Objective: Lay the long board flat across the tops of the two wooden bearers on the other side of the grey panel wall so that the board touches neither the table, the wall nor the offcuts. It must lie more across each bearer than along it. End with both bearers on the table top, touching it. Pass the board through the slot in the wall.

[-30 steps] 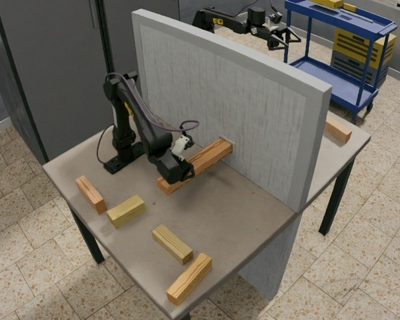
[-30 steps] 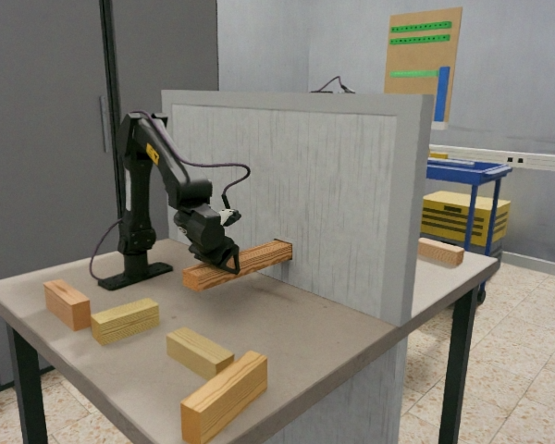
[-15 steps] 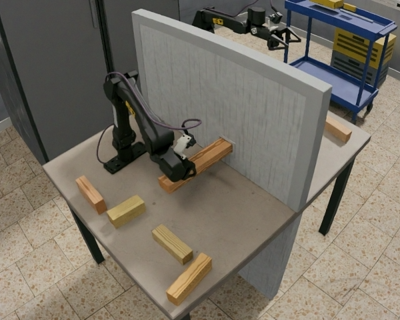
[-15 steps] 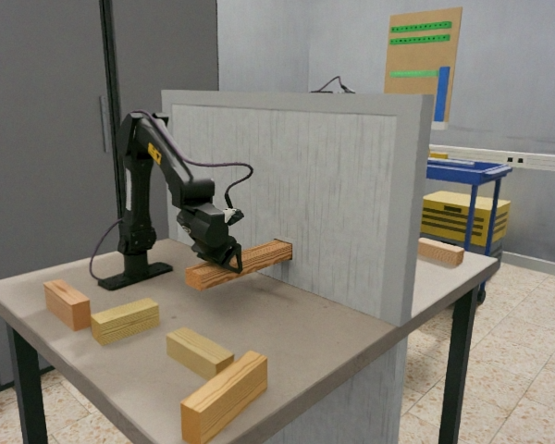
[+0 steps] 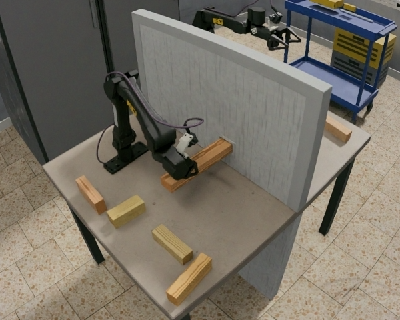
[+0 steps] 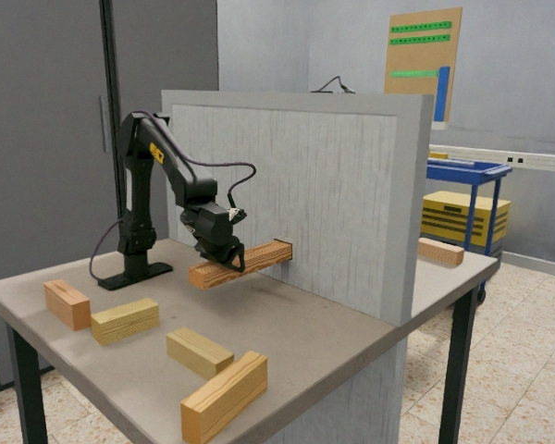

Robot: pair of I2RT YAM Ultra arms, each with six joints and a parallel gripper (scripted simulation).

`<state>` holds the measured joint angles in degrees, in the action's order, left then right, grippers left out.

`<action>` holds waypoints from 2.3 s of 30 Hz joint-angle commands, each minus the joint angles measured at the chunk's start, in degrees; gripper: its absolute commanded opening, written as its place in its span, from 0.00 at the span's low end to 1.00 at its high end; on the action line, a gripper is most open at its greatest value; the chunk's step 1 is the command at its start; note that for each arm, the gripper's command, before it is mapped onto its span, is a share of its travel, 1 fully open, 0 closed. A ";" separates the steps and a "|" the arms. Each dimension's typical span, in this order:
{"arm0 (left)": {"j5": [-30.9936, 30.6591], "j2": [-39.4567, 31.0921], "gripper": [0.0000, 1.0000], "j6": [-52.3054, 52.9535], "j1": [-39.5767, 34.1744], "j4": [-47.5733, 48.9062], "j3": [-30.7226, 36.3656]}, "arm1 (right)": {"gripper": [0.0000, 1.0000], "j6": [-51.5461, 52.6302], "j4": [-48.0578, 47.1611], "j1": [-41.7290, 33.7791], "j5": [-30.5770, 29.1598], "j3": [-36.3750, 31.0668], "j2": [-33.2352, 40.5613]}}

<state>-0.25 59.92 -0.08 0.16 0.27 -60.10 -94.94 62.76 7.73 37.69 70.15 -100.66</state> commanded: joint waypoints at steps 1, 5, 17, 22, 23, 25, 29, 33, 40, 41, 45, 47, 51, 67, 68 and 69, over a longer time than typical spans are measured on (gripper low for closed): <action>0.43 -1.19 1.00 -0.14 -0.23 1.42 -0.29 | 0.00 1.28 -0.66 -1.08 4.87 0.66 3.08; 0.43 -1.19 1.00 -0.14 -0.23 1.42 -0.29 | 0.00 1.87 -1.11 -1.57 4.93 0.97 3.22; 0.43 -1.19 1.00 -0.14 -0.23 1.42 -0.29 | 0.00 3.45 -2.19 -2.78 4.97 1.37 3.80; 0.43 -1.19 1.00 -0.14 -0.23 1.42 -0.29 | 0.00 4.32 -2.75 -3.47 4.93 0.34 3.61; 0.43 -1.19 1.00 -0.14 -0.23 1.42 -0.29 | 0.00 4.53 -2.86 -3.61 4.90 -0.27 3.62; 0.43 -1.19 1.00 -0.14 -0.23 1.42 -0.29 | 0.00 4.85 -3.07 -3.86 4.89 -0.06 3.61; 0.43 -1.19 1.00 -0.14 -0.23 1.42 -0.29 | 0.00 4.42 -2.92 -3.77 4.91 0.99 3.93; 0.43 -1.19 1.00 -0.14 -0.23 1.42 -0.29 | 0.00 4.22 -1.73 -2.50 4.83 1.37 3.65; 0.43 -1.19 1.00 -0.14 -0.23 1.42 -0.29 | 0.00 5.48 -3.60 -4.20 4.99 1.37 3.70; 0.43 -1.19 1.00 -0.14 -0.23 1.42 -0.29 | 0.00 5.97 -3.91 -4.39 4.99 1.31 3.77; 0.43 -1.19 1.00 -0.14 -0.23 1.42 -0.29 | 0.00 6.13 -3.96 -5.17 4.91 -0.11 3.79; 0.43 -1.19 1.00 -0.14 -0.23 1.42 -0.29 | 0.00 7.86 -5.06 -5.80 4.85 -1.14 3.27; 0.43 -1.19 1.00 -0.14 -0.23 1.42 -0.29 | 0.00 9.58 -6.36 -6.97 4.86 -0.71 4.33; 0.43 -1.19 1.00 -0.14 -0.23 1.42 -0.29 | 0.00 15.29 -10.43 -11.34 4.19 -0.64 4.85; 0.43 -1.19 1.00 -0.14 -0.23 1.42 -0.29 | 0.00 15.63 -10.71 -11.62 4.21 -0.19 5.42; 0.43 -1.19 1.00 -0.14 -0.23 1.42 -0.29 | 0.00 16.03 -11.01 -11.96 4.14 -0.16 5.14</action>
<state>-0.25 59.92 -0.08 0.16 0.27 -60.10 -81.10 54.06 -3.07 37.56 67.81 -98.61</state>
